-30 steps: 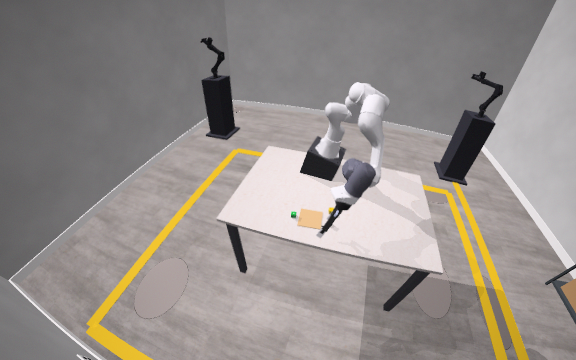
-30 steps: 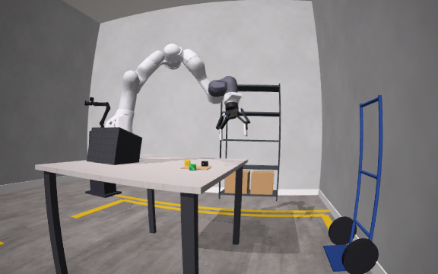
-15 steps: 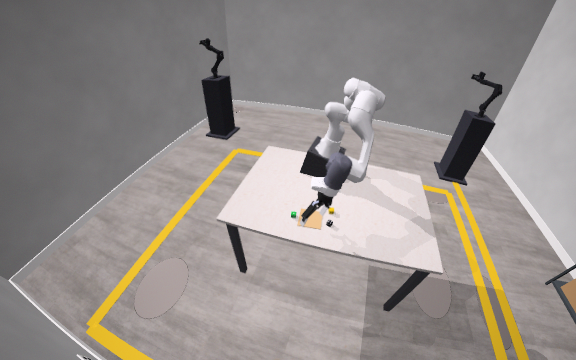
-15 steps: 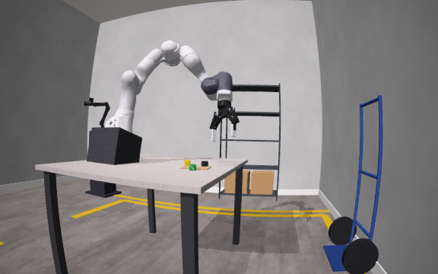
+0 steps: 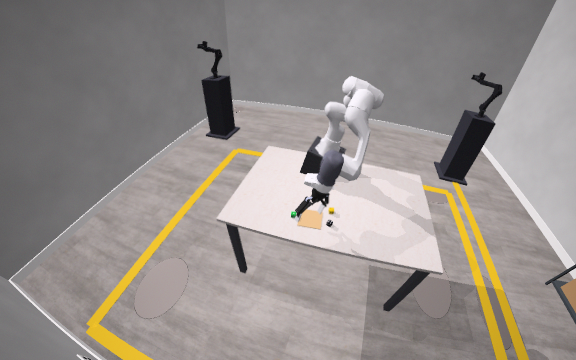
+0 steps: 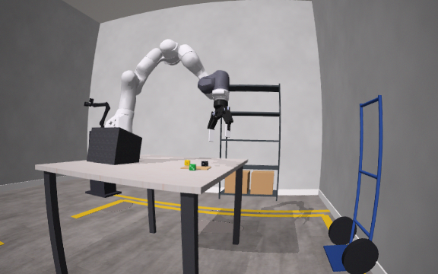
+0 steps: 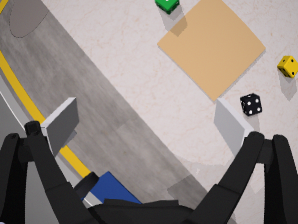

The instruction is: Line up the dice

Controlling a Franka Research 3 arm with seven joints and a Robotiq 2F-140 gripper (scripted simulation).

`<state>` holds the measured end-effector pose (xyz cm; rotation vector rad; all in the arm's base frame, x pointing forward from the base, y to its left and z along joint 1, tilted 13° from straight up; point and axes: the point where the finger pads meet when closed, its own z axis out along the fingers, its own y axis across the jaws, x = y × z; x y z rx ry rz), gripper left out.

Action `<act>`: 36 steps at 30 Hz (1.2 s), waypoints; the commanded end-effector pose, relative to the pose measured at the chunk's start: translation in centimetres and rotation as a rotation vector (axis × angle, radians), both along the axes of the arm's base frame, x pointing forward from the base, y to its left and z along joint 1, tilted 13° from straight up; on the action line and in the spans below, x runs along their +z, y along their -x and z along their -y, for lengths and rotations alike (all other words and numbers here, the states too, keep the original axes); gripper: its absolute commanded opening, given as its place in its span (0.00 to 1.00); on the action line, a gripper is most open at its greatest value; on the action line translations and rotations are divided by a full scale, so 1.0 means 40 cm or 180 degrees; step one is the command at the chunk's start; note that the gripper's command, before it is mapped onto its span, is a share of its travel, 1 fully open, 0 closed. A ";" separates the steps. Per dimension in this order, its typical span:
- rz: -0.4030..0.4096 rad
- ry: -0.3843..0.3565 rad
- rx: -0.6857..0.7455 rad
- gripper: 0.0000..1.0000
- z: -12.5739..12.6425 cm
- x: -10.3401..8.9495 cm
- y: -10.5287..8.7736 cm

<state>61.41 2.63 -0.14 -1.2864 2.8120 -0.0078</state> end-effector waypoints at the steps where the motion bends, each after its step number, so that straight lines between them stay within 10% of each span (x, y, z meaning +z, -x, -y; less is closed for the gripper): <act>1: 0.0017 -0.0025 -0.0063 1.00 -0.008 0.004 -0.003; 36: -0.0178 -0.0351 -0.1164 1.00 0.131 -0.039 0.121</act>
